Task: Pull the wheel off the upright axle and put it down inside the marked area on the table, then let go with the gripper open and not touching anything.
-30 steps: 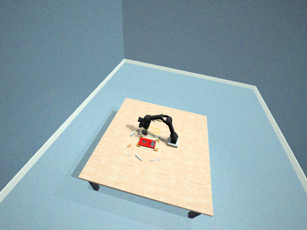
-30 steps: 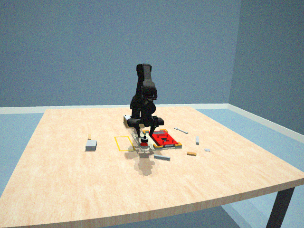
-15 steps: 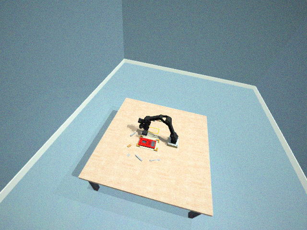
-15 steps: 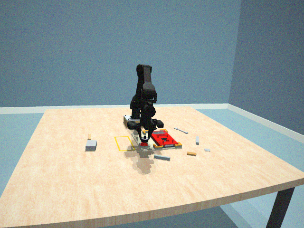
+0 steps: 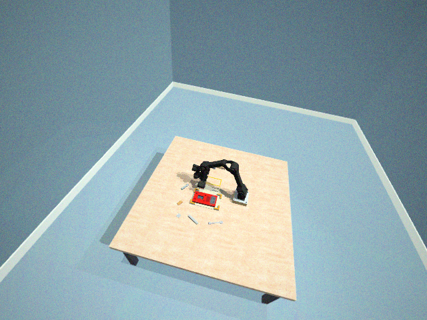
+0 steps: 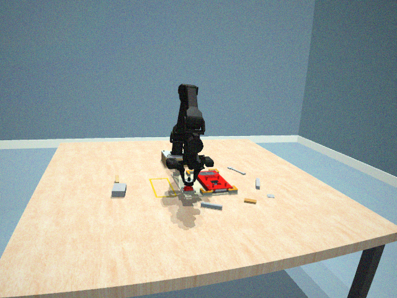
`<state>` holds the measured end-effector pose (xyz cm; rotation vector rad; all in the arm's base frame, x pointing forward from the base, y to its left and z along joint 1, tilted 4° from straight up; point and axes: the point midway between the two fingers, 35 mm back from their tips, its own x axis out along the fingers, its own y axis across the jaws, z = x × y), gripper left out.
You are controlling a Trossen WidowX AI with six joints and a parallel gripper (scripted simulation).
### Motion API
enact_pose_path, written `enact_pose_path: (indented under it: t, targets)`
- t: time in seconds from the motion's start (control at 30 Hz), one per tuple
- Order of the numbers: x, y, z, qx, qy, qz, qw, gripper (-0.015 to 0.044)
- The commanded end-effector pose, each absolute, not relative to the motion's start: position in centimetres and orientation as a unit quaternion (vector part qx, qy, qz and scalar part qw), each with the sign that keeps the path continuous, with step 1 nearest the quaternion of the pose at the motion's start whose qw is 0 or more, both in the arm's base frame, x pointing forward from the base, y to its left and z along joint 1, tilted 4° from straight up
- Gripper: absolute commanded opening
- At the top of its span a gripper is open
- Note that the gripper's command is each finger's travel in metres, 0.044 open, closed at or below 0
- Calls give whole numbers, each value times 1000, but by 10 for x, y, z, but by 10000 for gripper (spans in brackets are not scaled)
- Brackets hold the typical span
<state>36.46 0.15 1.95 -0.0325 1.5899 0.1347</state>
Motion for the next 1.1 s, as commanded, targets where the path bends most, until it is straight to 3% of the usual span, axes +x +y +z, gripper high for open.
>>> enact_pose_path:
  t: [0.0, 1.07]
  targets:
    - [366, 1, 23, -15, 711, 60, 701, 0]
    - [366, 1, 34, -15, 710, 59, 701, 0]
